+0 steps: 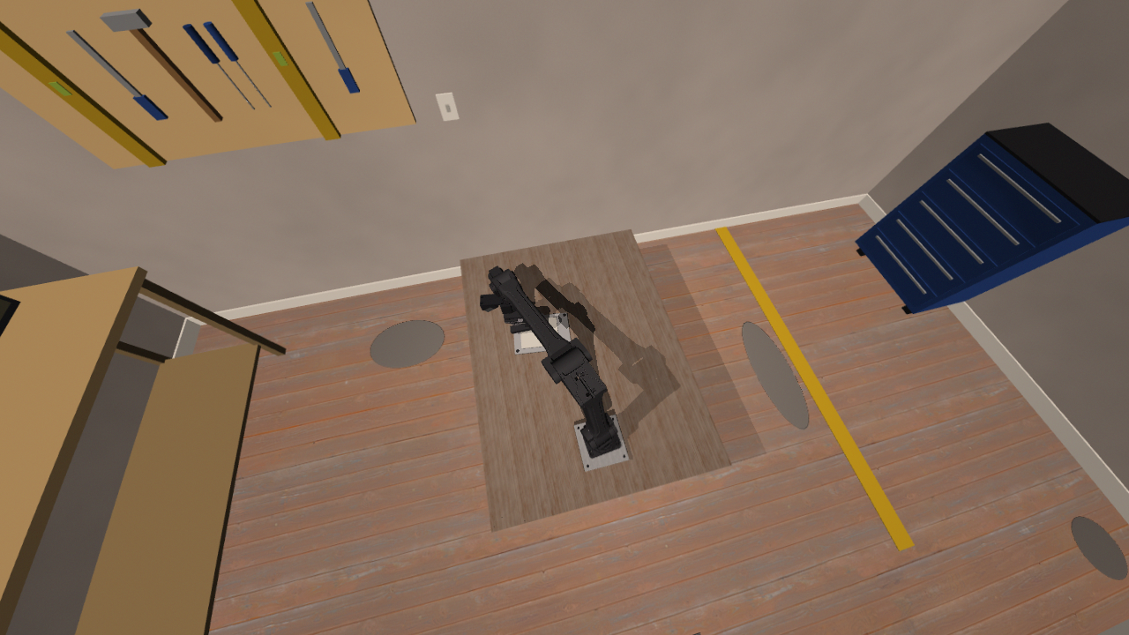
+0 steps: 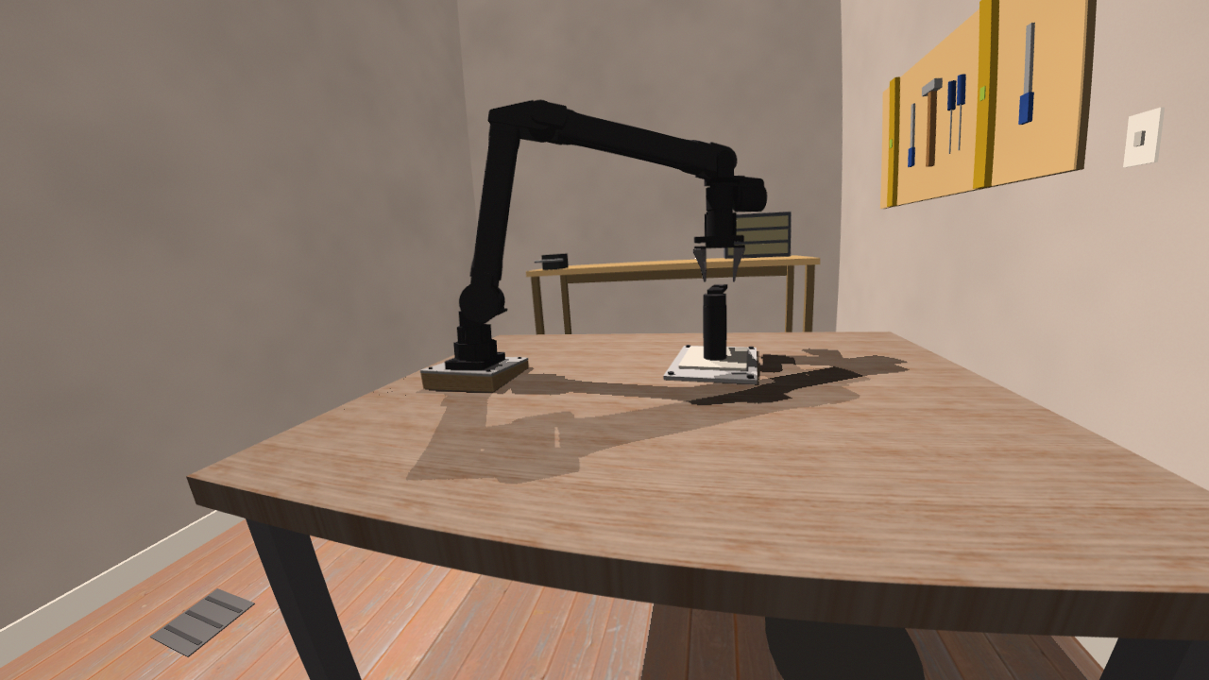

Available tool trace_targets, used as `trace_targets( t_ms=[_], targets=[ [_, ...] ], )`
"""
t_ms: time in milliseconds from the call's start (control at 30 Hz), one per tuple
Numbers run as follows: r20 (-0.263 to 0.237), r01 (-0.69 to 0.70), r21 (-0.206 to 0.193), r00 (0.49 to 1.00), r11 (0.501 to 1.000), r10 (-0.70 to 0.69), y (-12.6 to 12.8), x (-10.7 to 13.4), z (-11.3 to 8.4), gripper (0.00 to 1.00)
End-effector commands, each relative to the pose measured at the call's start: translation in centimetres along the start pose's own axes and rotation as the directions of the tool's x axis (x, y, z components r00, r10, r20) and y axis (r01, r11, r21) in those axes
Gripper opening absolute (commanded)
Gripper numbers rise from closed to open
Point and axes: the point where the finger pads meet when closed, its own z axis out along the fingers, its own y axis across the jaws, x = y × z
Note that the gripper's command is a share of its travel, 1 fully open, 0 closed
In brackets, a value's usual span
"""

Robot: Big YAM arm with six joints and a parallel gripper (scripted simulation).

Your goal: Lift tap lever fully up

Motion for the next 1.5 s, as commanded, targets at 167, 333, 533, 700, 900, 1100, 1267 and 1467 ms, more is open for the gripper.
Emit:
trace_targets(
  t_ms=[167,333,533,700,900,1100,1267,1467],
  targets=[
    [0.022,0.006,0.046,1.000,0.999,-0.007,-0.2,-1.1,-1.1,0.64],
    [0.028,0.007,0.056,1.000,0.998,-0.008,-0.5,-1.4,-1.5,0.64],
    [0.032,0.008,0.063,0.999,0.998,-0.010,-0.9,-1.6,-1.7,0.64],
    [0.033,0.008,0.065,0.999,0.998,-0.010,-1.0,-1.7,-1.8,0.64],
    [0.033,0.008,0.066,0.999,0.998,-0.010,-1.0,-1.7,-1.9,0.64],
    [0.034,0.008,0.066,0.999,0.998,-0.011,-1.0,-1.7,-1.9,0.64],
    [0.034,0.008,0.067,0.999,0.998,-0.011,-1.0,-1.7,-1.9,0.64],
    [0.034,0.008,0.067,0.999,0.998,-0.011,-1.0,-1.7,-1.9,0.64]
  ],
)
